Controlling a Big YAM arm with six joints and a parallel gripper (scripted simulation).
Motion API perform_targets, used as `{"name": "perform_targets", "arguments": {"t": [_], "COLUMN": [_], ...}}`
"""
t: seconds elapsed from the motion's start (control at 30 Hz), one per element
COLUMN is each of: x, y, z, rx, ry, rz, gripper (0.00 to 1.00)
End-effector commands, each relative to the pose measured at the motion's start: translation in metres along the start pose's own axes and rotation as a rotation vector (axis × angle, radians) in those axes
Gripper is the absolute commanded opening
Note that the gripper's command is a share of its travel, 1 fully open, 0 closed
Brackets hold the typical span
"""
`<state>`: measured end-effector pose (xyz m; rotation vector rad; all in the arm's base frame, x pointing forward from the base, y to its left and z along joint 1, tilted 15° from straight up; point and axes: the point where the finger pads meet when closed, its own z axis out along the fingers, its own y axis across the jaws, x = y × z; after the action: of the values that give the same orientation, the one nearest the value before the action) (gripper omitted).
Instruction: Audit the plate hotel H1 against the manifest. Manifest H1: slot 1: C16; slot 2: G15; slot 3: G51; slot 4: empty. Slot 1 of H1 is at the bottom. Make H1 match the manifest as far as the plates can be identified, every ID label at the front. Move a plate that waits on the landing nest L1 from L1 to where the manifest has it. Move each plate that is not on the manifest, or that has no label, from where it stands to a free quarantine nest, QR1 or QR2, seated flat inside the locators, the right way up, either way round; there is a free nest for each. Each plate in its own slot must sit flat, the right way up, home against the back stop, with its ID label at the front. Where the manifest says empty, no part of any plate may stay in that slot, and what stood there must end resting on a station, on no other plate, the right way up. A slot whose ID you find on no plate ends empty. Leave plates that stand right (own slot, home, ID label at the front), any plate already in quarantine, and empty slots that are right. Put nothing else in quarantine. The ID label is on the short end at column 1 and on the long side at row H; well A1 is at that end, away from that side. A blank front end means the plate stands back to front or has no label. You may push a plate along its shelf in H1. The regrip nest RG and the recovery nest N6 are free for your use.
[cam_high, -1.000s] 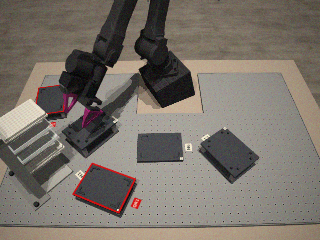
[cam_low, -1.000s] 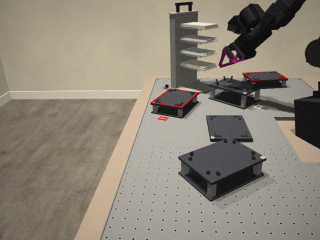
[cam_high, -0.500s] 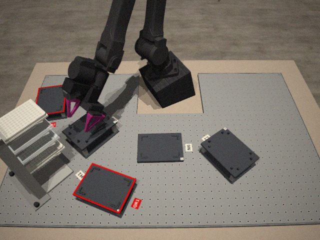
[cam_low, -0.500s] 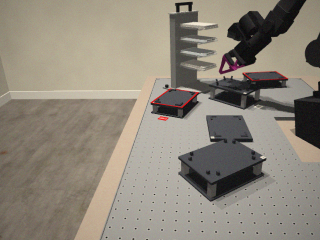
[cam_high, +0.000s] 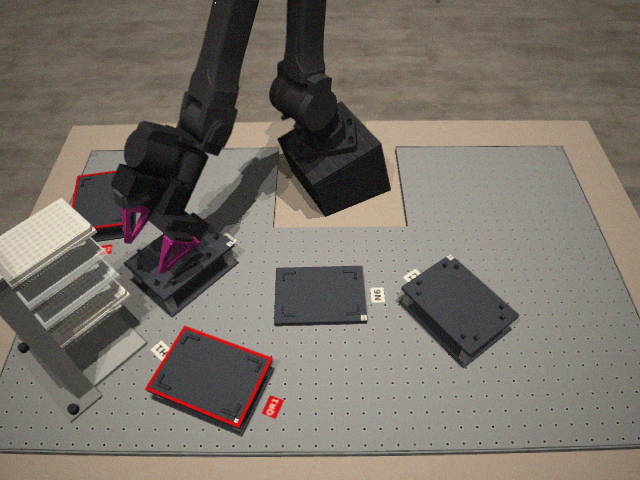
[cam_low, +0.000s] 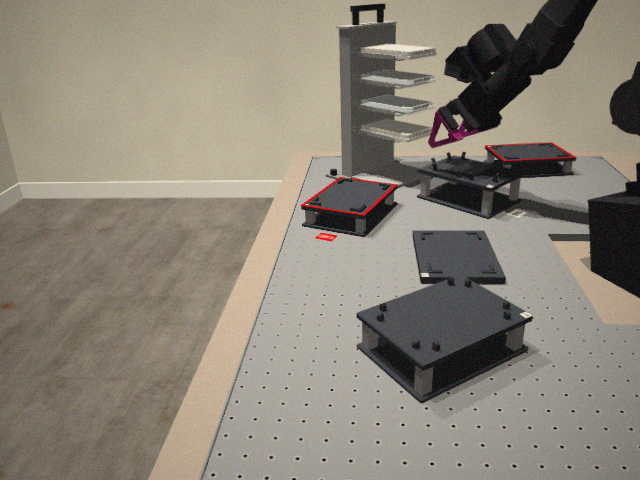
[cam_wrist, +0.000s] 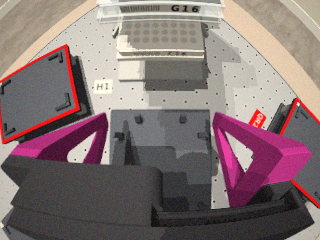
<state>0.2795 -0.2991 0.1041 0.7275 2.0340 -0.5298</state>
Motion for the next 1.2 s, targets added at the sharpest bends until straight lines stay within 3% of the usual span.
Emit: {"name": "perform_targets", "arguments": {"t": [0.0, 0.1, 0.13, 1.17], "x": [-0.036, -0.038, -0.025, -0.025], "y": [0.001, 0.001, -0.002, -0.002], "z": [0.007, 0.010, 0.005, 0.005], "rx": [-0.001, -0.002, 0.004, 0.004], "ry": [-0.071, -0.071, -0.047, -0.047], "rz": [0.004, 0.003, 0.000, 0.000], "gripper": [1.00, 1.00, 1.00, 1.00]}}
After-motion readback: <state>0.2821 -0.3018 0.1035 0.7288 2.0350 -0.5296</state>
